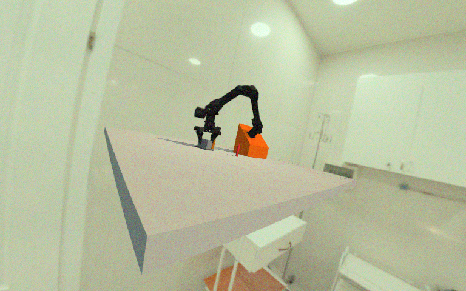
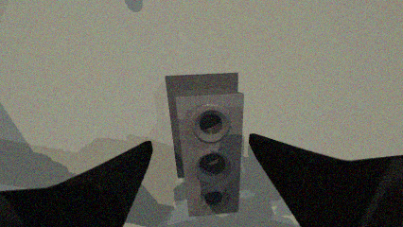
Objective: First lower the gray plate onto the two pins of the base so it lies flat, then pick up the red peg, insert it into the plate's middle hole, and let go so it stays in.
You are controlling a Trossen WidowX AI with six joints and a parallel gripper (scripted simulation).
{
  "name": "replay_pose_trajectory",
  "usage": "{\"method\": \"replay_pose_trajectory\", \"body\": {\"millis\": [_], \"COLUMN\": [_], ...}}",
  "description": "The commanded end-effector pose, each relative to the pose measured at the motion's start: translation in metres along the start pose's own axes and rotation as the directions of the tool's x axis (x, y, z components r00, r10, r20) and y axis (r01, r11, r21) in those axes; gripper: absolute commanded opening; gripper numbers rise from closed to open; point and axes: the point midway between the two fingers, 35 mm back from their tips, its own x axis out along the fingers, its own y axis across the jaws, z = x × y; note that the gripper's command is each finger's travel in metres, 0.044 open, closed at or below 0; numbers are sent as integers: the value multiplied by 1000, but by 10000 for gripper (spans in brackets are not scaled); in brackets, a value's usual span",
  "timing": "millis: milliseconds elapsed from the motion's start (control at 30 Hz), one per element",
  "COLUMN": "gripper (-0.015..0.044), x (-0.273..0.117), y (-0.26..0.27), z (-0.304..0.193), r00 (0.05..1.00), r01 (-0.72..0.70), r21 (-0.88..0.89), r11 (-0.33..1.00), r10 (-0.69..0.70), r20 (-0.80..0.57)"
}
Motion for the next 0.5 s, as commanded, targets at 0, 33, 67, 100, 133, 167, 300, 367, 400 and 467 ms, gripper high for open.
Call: {"method": "replay_pose_trajectory", "body": {"millis": [0, 33, 67, 100, 133, 167, 300, 367, 400, 467], "gripper": [440, 440, 440, 440, 440, 440, 440, 440, 440, 440], "x": [-50, -68, -86, -99, -107, -110, -110, -110, -111, -112], "y": [-8, -7, -6, -4, -3, -2, -1, -1, -1, 0], "z": [-5, -5, -4, -3, -2, -2, -5, -3, 0, 14], "r00": [1000, 1000, 1000, 1000, 1000, 1000, 1000, 1000, 1000, 1000], "r01": [20, 20, 19, 19, 18, 18, 18, 18, 19, 20], "r21": [-7, -5, -4, -2, -2, -2, -2, 12, 54, 206], "r11": [1000, 1000, 1000, 1000, 1000, 1000, 1000, 1000, 998, 978], "r10": [-20, -20, -19, -19, -18, -18, -18, -18, -18, -17], "r20": [-15, -15, -14, -12, -11, -11, -11, -11, -12, -14]}}
